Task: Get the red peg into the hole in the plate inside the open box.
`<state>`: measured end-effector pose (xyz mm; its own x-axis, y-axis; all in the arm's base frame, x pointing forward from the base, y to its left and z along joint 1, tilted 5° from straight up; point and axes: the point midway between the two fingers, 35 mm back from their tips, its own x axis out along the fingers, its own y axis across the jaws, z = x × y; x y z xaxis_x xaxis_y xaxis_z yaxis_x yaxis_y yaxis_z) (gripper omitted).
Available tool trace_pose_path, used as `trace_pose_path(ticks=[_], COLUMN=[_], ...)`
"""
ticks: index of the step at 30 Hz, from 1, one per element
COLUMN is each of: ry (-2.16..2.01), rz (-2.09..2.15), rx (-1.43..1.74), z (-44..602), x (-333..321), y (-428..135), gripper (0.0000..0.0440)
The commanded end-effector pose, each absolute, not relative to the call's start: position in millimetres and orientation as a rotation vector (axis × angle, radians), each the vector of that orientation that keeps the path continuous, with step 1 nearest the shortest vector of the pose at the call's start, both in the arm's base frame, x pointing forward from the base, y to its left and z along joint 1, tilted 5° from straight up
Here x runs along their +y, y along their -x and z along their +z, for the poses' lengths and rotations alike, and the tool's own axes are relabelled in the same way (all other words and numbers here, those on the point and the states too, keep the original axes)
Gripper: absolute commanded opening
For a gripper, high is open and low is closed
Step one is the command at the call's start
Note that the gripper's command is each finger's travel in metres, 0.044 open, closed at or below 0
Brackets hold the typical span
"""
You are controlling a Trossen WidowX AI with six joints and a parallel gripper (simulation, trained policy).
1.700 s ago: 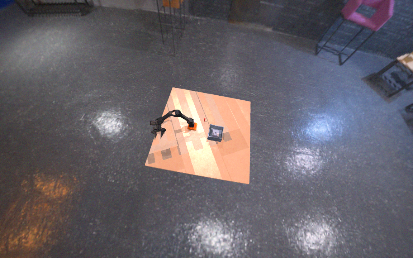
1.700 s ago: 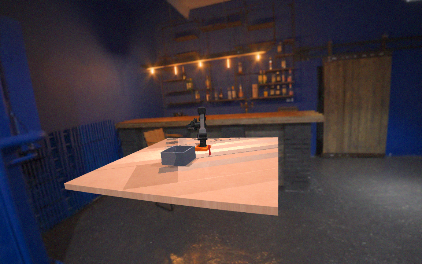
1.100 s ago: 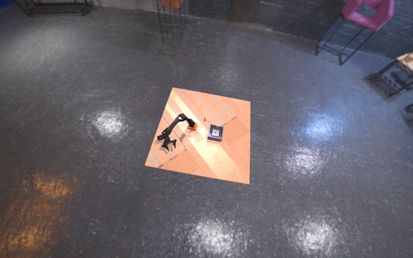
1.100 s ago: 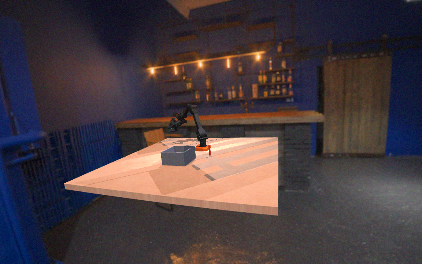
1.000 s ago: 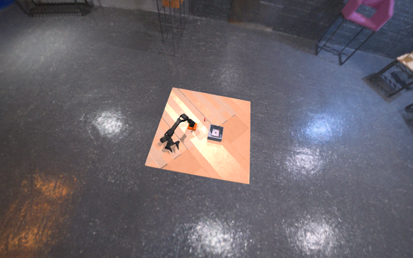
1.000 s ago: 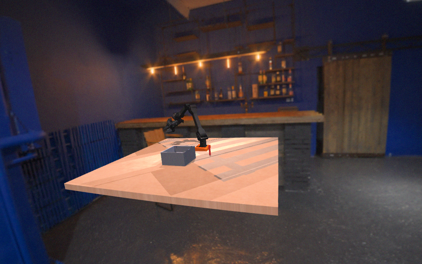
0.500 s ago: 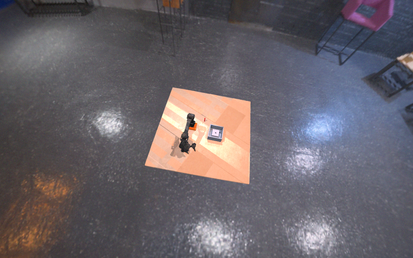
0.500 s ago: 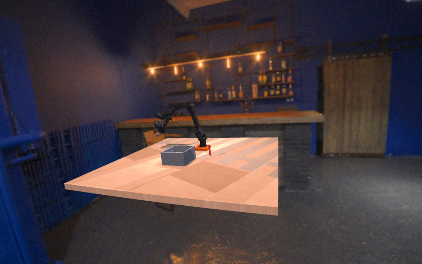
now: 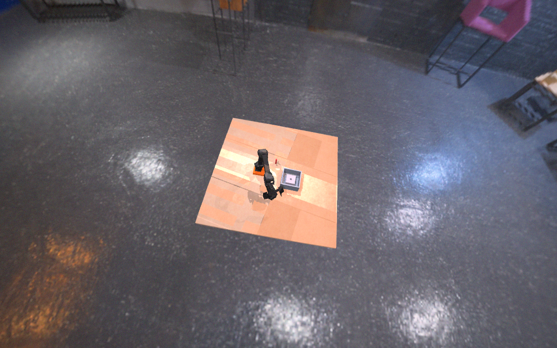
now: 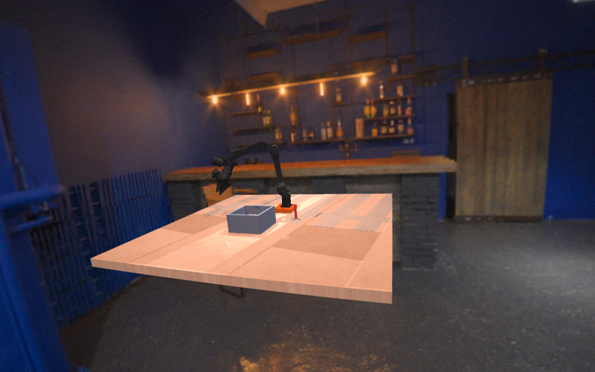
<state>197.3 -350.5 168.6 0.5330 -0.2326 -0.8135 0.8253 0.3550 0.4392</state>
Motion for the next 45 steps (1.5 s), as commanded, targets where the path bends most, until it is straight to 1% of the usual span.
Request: trace_pose_path(ticks=[1, 12, 22, 31, 45], ry=[-0.961, -0.885, -0.813, -0.761, -0.695], rz=[-0.757, -0.682, -0.608, -0.576, -0.647], rx=[0.761, 0.916, 1.053, 1.188, 1.379], z=[174.3, 190.0, 197.6, 196.2, 178.2], x=[-329.8, -234.4, -138.0, -56.5, 35.0], y=[-214.4, -276.1, -299.4, -290.6, -241.3], gripper=[0.0440, 0.0440, 0.0440, 0.0440, 0.0440])
